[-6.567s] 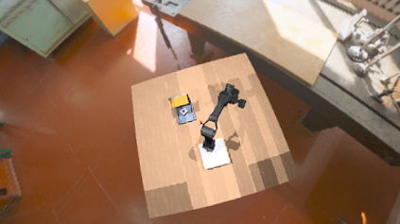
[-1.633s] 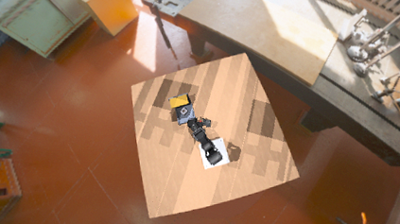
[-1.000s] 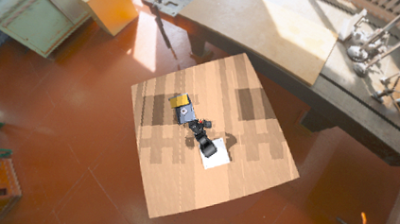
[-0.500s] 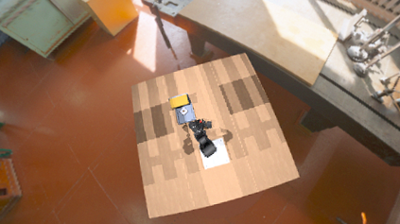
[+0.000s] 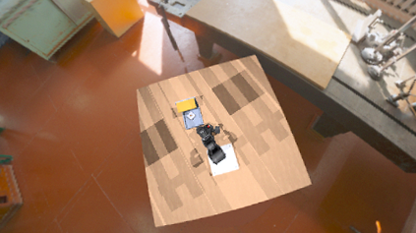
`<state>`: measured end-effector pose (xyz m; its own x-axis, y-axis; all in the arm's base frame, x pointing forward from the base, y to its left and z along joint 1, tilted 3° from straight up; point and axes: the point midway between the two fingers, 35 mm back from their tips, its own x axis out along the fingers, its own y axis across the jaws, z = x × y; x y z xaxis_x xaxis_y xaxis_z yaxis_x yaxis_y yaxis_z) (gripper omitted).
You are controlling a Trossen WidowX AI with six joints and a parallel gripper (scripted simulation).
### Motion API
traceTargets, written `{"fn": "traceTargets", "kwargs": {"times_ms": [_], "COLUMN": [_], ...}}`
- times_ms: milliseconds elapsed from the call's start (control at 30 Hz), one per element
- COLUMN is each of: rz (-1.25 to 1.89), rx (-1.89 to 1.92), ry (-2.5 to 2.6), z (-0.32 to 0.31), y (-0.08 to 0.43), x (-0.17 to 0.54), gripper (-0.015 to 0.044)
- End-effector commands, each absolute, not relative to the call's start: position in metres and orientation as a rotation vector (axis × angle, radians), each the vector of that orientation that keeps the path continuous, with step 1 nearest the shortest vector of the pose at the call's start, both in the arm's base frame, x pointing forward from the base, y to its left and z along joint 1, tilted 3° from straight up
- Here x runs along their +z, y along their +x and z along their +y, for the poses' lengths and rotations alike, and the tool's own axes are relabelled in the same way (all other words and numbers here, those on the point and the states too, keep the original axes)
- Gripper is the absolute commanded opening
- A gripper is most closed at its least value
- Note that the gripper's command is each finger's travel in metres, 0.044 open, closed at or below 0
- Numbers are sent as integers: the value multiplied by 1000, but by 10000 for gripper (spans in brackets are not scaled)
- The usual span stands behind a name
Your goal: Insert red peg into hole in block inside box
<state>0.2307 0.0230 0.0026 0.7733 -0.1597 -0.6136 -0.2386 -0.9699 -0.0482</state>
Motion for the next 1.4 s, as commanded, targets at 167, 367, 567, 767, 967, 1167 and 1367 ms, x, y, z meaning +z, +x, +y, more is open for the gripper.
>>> {"fn": "traceTargets", "kwargs": {"times_ms": [167,367,567,767,967,1167,1367], "rz": [317,317,316,316,316,315,315], "rx": [949,945,942,939,936,933,929], "ry": [-2841,-2841,-2841,-2841,-2841,-2841,-2841], "z": [24,24,24,23,23,23,22], "y": [234,234,235,235,235,235,234], "x": [11,16,21,27,32,38,43], "gripper": [0,0,0,0,0,0,0]}}
